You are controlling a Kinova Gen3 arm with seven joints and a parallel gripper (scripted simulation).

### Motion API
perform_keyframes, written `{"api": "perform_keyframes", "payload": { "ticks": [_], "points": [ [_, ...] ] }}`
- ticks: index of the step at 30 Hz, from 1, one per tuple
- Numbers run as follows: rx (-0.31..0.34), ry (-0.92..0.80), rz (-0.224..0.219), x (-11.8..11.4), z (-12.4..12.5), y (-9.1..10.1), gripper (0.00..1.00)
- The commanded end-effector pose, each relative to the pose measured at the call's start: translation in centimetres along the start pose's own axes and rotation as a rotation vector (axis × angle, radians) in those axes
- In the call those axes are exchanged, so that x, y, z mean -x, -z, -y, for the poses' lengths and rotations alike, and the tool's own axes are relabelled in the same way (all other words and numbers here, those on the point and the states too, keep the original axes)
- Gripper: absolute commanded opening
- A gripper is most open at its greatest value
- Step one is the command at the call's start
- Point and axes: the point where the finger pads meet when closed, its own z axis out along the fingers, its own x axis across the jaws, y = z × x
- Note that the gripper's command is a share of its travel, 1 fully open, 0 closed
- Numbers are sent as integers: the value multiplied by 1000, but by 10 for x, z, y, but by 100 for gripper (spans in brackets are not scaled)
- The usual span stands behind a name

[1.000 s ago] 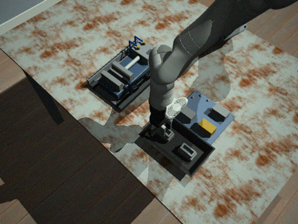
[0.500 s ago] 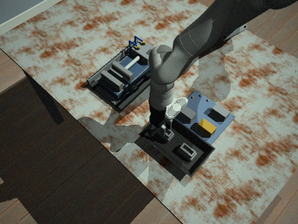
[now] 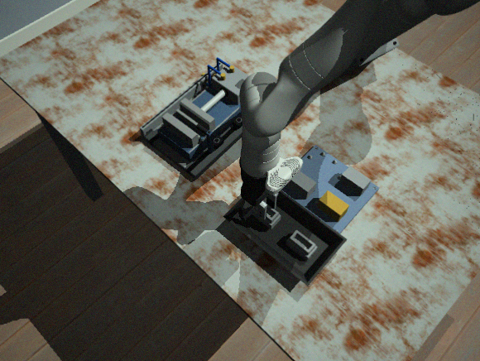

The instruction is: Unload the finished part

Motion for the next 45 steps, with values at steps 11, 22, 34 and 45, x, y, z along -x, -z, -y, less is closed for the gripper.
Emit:
{"api": "perform_keyframes", "payload": {
  "ticks": [11,22,34,45],
  "points": [
    [1,0,-2,-1,0,0,0],
    [1,0,-2,-1,0,-5,0],
    [1,0,-2,-1,0,-10,0],
    [1,0,-2,-1,0,-12,0]
  ]
}}
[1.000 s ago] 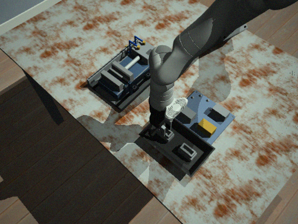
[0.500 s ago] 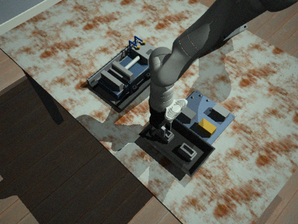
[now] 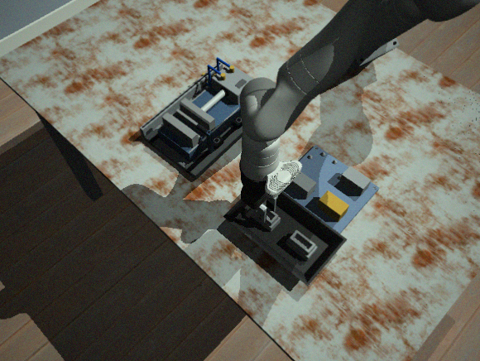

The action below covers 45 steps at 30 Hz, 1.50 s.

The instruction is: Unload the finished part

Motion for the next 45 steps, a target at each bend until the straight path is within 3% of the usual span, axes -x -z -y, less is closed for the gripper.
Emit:
{"api": "perform_keyframes", "payload": {
  "ticks": [1,38,39,45],
  "points": [
    [0,0,-2,-1,0,1,0],
    [0,0,-2,-1,0,1,0],
    [0,0,-2,-1,0,1,100],
    [0,0,-2,-1,0,1,100]
  ]
}}
